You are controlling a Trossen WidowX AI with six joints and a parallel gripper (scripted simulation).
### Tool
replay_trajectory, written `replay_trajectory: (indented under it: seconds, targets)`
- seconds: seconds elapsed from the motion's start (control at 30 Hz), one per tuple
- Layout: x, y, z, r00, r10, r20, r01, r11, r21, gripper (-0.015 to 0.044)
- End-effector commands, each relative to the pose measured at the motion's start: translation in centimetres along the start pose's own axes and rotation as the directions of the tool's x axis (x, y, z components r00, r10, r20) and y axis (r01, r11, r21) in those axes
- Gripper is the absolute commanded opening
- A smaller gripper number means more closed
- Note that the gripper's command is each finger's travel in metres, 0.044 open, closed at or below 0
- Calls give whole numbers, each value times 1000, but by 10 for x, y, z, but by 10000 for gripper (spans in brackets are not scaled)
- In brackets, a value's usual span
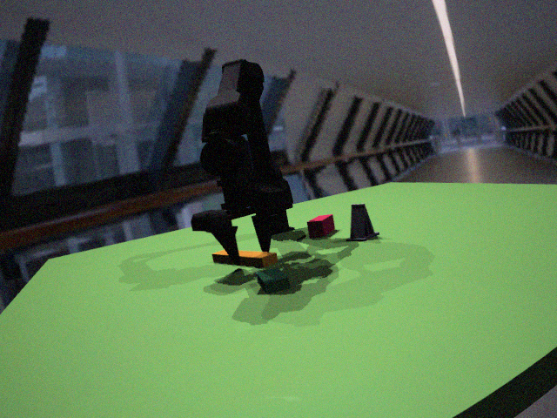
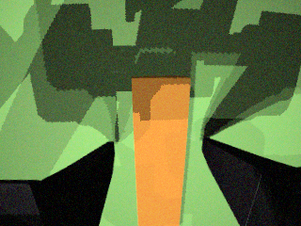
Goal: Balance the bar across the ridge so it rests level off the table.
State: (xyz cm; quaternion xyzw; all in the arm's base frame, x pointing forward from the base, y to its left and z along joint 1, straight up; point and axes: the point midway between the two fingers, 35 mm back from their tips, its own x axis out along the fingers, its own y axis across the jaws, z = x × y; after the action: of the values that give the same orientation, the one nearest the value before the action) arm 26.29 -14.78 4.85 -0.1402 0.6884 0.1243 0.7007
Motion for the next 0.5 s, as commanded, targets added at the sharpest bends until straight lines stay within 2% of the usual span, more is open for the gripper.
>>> replay_trajectory:
  seconds: [0.0, 0.13, 0.43, 0.47]
  targets:
    - [0, 0, 0, 1000, 0, 0, 0, 1000, 0, 263]
    - [0, 0, 0, 1000, 0, 0, 0, 1000, 0, 157]
    - [0, 0, 0, 1000, 0, 0, 0, 1000, 0, 97]
    - [0, 0, 0, 1000, 0, 0, 0, 1000, 0, 71]
